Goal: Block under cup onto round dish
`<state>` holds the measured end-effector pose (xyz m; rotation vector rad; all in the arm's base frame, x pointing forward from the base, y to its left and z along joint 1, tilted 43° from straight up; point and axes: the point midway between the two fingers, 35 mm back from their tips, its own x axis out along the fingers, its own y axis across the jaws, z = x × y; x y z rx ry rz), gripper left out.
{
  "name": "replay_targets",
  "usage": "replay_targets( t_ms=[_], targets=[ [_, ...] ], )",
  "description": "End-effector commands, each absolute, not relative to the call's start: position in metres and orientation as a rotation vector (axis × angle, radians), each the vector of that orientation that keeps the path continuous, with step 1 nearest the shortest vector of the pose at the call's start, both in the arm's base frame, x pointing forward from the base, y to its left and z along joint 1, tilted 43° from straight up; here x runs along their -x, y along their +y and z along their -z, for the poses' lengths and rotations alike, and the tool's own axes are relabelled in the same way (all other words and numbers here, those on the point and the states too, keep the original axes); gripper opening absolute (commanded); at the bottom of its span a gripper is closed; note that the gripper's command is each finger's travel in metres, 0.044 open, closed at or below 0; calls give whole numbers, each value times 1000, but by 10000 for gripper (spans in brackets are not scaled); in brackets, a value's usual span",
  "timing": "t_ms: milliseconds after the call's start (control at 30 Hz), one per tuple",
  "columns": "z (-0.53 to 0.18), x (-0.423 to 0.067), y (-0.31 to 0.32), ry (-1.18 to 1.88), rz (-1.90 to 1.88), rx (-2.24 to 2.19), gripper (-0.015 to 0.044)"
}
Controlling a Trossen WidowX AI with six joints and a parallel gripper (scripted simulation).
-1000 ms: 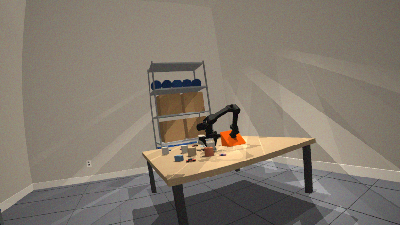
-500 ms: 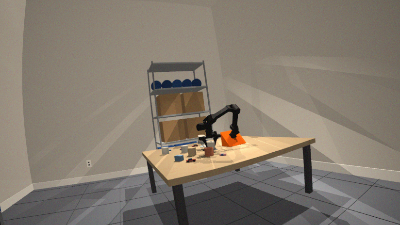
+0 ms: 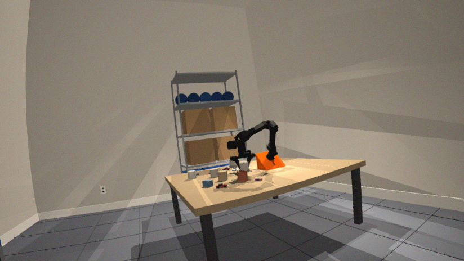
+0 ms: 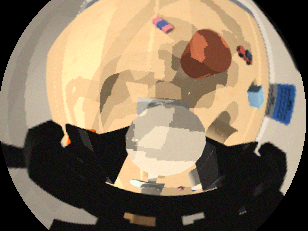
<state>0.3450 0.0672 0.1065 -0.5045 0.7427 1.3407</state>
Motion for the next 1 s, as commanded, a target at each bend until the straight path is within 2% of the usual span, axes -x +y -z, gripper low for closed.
replay_targets(
  t_ms=[0,967],
  targets=[
    [-111,-348,62,737,-1334,513,0],
    [-138,-348,35,741,-1328,513,0]
  ],
)
